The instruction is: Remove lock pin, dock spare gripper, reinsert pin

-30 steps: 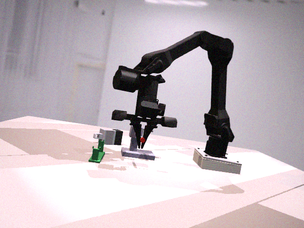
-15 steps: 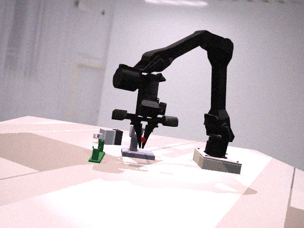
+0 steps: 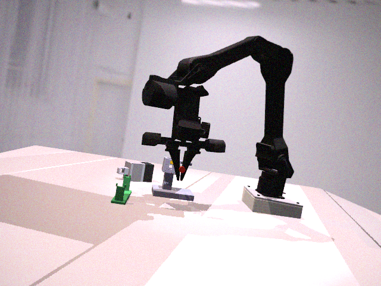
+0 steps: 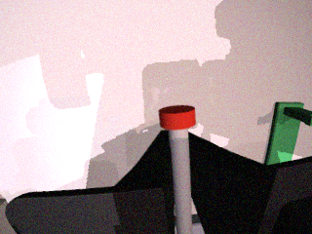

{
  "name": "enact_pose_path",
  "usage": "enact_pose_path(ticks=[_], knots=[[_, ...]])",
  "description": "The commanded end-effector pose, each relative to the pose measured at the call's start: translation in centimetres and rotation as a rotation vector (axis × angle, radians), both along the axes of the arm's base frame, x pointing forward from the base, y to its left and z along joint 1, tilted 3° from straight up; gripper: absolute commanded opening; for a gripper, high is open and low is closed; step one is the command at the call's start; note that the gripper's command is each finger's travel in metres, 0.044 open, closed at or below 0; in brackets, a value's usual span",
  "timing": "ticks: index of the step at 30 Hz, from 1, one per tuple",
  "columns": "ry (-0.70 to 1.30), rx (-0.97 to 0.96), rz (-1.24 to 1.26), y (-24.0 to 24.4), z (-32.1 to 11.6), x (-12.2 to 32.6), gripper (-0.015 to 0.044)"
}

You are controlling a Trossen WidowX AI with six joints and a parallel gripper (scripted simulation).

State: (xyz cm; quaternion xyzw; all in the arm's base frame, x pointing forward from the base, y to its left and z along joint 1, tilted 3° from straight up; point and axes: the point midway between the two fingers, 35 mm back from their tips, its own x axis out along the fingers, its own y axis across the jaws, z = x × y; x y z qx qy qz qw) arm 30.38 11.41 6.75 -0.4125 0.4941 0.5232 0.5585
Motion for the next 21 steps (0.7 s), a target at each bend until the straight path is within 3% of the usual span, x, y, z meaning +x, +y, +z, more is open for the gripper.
enact_pose_path(ticks=[1, 13, 21], knots=[[-0.004, 0.001, 0.001, 0.0, 0.9, 0.1, 0.0], [0.012, -0.003, -0.002, -0.1, 0.9, -0.1, 0.0], [0.01, -0.003, -0.017, 0.3, 1.5, 2.2, 0.0]])
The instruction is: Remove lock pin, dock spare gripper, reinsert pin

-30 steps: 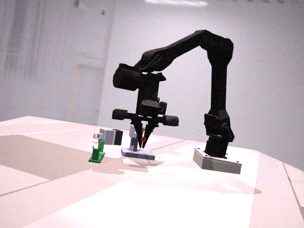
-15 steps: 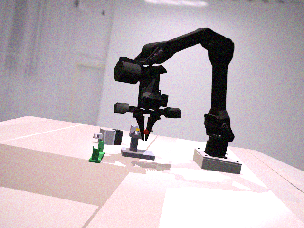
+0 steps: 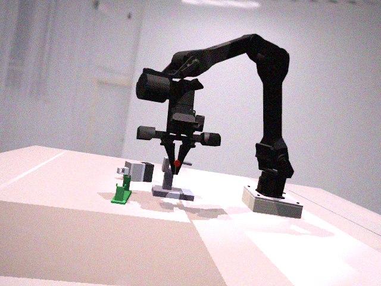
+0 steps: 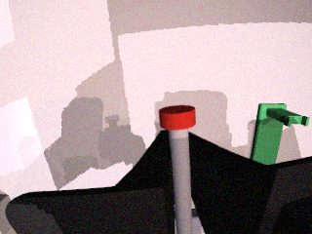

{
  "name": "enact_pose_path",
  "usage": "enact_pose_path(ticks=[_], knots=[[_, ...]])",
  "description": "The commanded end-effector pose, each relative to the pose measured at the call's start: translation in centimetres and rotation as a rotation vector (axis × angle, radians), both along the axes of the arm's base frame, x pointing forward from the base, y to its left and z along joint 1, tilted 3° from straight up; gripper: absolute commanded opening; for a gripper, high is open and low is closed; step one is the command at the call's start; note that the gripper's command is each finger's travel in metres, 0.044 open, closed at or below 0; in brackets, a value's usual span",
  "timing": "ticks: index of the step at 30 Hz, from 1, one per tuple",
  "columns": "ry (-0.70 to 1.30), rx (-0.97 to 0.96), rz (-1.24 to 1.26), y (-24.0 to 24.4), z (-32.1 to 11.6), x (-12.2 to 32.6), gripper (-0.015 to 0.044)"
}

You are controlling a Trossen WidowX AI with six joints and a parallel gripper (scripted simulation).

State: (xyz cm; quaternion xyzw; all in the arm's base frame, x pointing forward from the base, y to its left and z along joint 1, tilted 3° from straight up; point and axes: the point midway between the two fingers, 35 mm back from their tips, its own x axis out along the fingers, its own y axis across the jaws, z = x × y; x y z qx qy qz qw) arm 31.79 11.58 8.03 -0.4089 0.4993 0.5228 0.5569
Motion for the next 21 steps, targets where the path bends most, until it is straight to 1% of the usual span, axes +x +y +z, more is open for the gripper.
enact_pose_path(ticks=[1, 21], knots=[[-0.001, 0.0, -0.012, 0.2, 0.3, 1.1, 0.0], [-0.005, 0.001, -0.054, 0.8, 1.1, 7.2, 0.0]])
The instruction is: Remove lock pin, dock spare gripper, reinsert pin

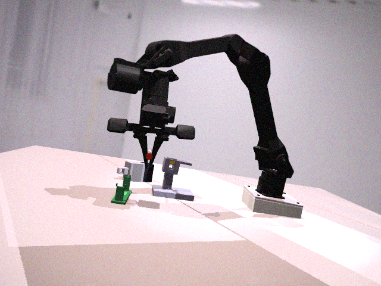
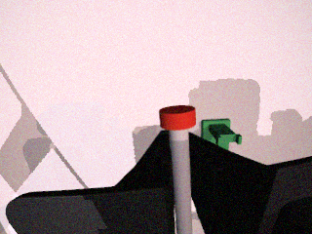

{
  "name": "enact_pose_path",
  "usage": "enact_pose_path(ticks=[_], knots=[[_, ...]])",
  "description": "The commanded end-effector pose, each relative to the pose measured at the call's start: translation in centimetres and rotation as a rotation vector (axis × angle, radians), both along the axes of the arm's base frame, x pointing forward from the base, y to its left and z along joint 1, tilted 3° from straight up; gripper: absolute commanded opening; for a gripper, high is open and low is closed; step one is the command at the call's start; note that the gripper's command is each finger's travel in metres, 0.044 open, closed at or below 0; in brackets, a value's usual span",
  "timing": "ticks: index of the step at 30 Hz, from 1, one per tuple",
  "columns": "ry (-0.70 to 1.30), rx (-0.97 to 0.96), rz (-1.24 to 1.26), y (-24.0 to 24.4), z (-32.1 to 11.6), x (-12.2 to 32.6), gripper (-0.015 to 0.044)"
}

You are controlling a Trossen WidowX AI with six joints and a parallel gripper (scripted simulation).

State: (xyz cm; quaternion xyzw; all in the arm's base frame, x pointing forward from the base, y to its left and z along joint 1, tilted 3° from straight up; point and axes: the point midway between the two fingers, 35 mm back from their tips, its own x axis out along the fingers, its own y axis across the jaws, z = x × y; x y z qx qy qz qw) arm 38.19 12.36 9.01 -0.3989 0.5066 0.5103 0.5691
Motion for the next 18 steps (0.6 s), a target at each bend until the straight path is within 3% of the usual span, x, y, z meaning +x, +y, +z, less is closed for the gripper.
enact_pose_path(ticks=[1, 18], knots=[[-0.001, 0.0, -0.013, 0.0, 0.1, 1.0, 0.0], [-0.004, 0.0, -0.049, 0.2, -0.1, 5.3, 0.0]])
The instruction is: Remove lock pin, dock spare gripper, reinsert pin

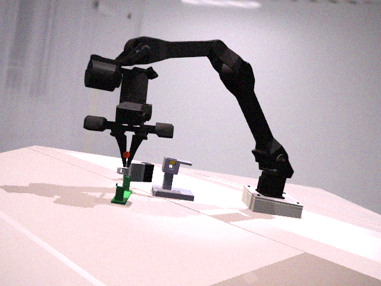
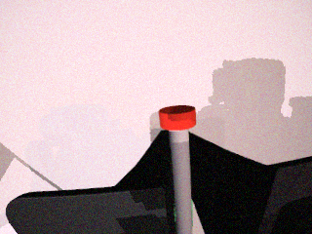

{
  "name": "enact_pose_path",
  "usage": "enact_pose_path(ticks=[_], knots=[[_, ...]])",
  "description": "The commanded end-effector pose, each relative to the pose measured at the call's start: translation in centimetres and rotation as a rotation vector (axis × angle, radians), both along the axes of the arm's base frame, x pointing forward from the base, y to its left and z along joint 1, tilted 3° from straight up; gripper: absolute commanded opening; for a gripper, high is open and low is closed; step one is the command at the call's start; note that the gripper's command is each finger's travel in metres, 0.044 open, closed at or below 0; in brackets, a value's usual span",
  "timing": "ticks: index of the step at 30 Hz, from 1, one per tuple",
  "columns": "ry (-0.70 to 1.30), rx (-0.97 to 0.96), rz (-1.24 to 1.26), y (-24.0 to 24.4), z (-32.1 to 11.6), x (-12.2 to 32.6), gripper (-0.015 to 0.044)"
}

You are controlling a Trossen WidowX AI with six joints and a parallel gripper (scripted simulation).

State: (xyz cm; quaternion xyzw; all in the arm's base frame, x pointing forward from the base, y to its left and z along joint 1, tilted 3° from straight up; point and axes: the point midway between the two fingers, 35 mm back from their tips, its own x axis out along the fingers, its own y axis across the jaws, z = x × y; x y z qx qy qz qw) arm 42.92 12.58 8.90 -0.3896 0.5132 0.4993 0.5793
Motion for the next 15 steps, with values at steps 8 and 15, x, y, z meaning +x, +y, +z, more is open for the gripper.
enact_pose_path(ticks=[8, 15], knots=[[-0.001, 0.0, -0.012, 0.0, -0.7, 0.7, 0.0], [-0.002, 0.001, -0.012, 0.0, -1.7, 0.8, 0.0]])
